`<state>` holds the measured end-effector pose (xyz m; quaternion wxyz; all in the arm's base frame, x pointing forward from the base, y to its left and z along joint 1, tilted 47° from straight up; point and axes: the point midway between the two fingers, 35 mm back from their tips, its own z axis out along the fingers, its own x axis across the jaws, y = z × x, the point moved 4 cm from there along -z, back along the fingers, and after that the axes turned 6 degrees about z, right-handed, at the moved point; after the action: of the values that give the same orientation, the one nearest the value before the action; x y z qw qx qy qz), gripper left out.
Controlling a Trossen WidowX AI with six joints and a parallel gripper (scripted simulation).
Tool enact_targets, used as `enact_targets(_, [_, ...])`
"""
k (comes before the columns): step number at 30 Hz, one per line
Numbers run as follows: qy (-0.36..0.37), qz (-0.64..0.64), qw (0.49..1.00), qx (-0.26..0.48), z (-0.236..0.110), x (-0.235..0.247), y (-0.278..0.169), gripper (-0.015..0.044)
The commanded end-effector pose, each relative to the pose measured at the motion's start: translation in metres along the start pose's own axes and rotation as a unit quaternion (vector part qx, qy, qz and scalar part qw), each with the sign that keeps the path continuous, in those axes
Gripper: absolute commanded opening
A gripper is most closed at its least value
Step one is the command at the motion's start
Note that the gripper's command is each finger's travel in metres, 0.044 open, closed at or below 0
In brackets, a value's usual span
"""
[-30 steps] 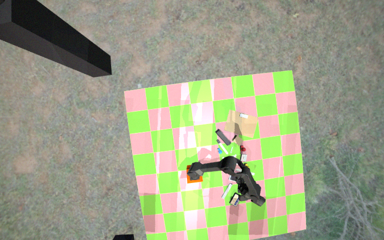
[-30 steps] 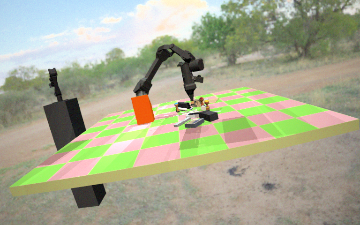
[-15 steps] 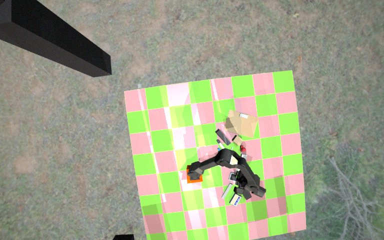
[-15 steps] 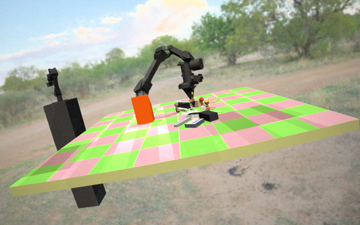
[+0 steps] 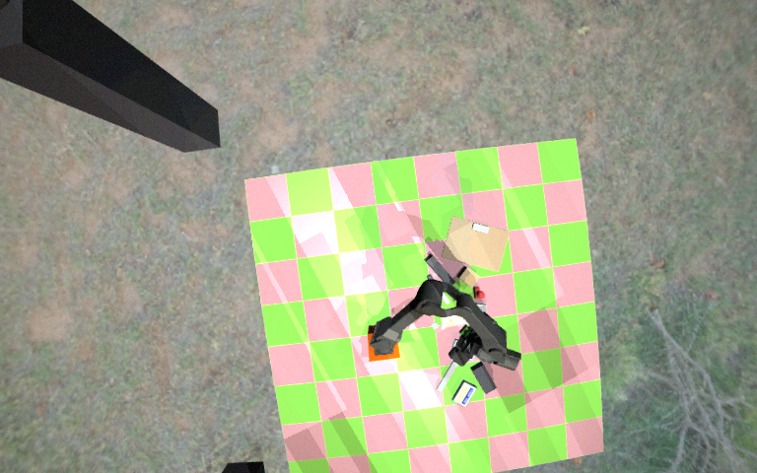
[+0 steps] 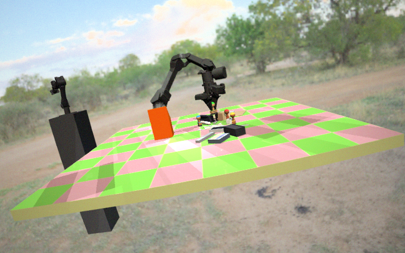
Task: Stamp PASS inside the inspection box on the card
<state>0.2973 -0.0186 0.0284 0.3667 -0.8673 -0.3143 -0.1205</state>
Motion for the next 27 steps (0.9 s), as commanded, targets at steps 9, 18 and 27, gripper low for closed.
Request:
enact_targets(9, [0.0, 0.149, 0.989, 0.008, 0.002, 0.011, -0.035, 0.0])
enact_targets(18, [0.0, 0.152, 0.988, 0.007, 0.006, 0.012, -0.035, 0.0])
enact_targets(27, [-0.001, 0.152, 0.988, 0.006, 0.012, 0.012, -0.034, 0.0])
